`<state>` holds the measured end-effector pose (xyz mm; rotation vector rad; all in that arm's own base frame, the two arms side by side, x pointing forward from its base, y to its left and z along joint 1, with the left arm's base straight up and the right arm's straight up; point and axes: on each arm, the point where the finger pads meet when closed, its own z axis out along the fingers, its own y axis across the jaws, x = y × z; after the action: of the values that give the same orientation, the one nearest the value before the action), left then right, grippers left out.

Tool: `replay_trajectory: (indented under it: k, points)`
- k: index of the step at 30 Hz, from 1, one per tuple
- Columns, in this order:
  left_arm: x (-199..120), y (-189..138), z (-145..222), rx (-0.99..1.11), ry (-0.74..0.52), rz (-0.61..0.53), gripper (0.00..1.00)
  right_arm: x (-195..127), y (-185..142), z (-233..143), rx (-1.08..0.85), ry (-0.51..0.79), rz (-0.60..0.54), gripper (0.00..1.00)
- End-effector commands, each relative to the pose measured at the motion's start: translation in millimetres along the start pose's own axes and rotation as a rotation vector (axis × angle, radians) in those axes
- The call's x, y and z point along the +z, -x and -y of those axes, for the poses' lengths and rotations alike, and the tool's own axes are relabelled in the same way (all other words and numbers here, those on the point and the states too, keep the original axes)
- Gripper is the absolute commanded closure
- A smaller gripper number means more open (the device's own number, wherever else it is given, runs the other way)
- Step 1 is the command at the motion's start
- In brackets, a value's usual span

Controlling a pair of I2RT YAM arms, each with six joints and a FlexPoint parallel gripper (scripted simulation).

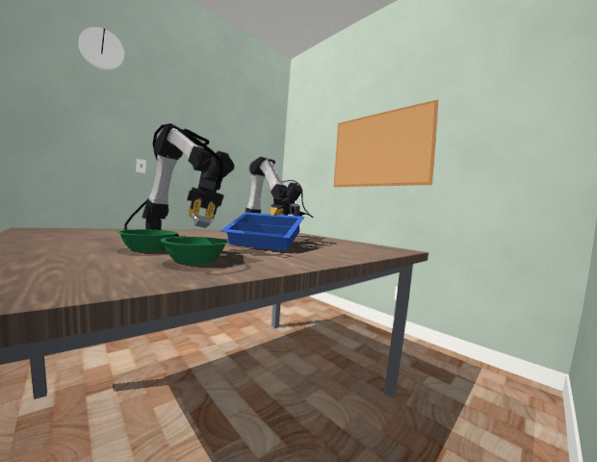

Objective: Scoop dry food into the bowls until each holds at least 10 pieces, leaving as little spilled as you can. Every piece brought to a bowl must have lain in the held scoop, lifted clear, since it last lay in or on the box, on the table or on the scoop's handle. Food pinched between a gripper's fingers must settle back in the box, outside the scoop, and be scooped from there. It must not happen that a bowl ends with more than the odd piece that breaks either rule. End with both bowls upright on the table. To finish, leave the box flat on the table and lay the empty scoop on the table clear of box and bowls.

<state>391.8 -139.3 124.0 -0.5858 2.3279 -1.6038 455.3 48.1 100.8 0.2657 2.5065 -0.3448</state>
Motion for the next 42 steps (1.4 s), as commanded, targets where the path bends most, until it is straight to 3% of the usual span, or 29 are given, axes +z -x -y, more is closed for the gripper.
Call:
replay_trajectory:
  k: [1, 28, 30, 42]
  points:
    - [-1.2, 9.5, 0.8, 0.022, -0.003, -0.004, 1.0, -18.2, 26.5, 2.1, 0.034, 0.017, 0.089, 1.0]
    - [-9.7, 17.2, 0.4, 0.052, -0.017, -0.027, 1.0, -18.2, 26.5, 2.1, 0.034, 0.017, 0.089, 1.0]
    - [-8.9, 6.6, -16.9, 0.018, -0.007, -0.039, 1.0, -18.2, 26.5, 2.1, 0.034, 0.017, 0.089, 1.0]
    - [-9.9, 7.9, -20.6, 0.006, -0.032, -0.033, 1.0, -18.2, 26.5, 2.1, 0.034, 0.017, 0.089, 1.0]
